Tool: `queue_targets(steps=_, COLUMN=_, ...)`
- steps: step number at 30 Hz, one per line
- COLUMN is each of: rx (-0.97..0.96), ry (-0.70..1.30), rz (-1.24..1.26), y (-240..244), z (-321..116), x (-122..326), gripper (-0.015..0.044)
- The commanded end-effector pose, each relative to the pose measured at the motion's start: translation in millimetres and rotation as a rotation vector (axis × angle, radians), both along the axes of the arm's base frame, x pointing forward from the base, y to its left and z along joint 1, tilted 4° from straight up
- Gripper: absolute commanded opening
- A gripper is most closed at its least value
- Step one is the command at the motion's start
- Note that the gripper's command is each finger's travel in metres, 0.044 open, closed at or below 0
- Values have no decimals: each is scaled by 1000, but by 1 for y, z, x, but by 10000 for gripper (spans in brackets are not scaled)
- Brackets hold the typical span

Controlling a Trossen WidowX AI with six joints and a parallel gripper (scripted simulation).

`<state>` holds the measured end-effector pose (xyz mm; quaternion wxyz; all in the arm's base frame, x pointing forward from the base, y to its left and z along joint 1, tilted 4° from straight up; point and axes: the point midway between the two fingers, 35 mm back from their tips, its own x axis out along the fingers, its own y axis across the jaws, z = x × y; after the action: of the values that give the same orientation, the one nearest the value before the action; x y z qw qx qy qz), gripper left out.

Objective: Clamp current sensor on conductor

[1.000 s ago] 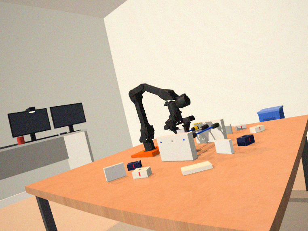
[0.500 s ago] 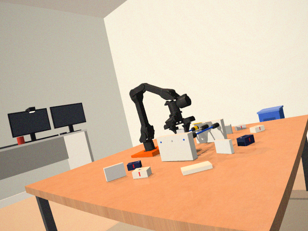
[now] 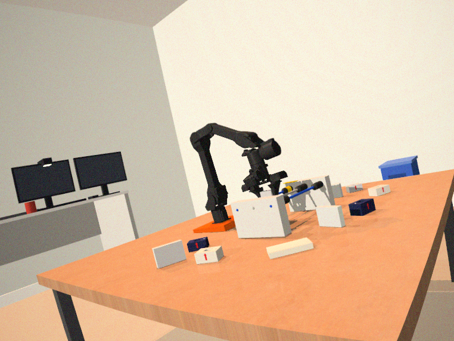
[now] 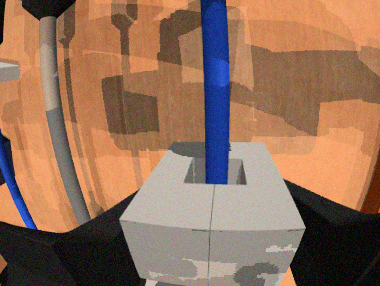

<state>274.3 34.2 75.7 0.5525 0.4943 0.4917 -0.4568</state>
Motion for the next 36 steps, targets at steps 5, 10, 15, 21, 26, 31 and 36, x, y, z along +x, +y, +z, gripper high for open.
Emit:
queue_targets(steps=5, rx=-1, ry=-9, rz=1, y=0, z=-1, x=-1, gripper=0)
queue_targets(steps=10, rx=1, ry=-10, rz=0, y=0, z=-1, x=0, gripper=26)
queue_targets(steps=15, rx=1, ry=-10, rz=0, y=0, z=-1, x=0, gripper=157)
queue_targets(steps=21, rx=1, ry=-10, rz=0, y=0, z=-1, x=0, gripper=268)
queue_targets(steps=26, rx=1, ry=-10, rz=0, y=0, z=-1, x=0, gripper=268)
queue_targets(steps=31, rx=1, ry=-10, rz=0, y=0, z=-1, x=0, gripper=268)
queue_targets(steps=36, rx=1, ry=-10, rz=0, y=0, z=-1, x=0, gripper=268)
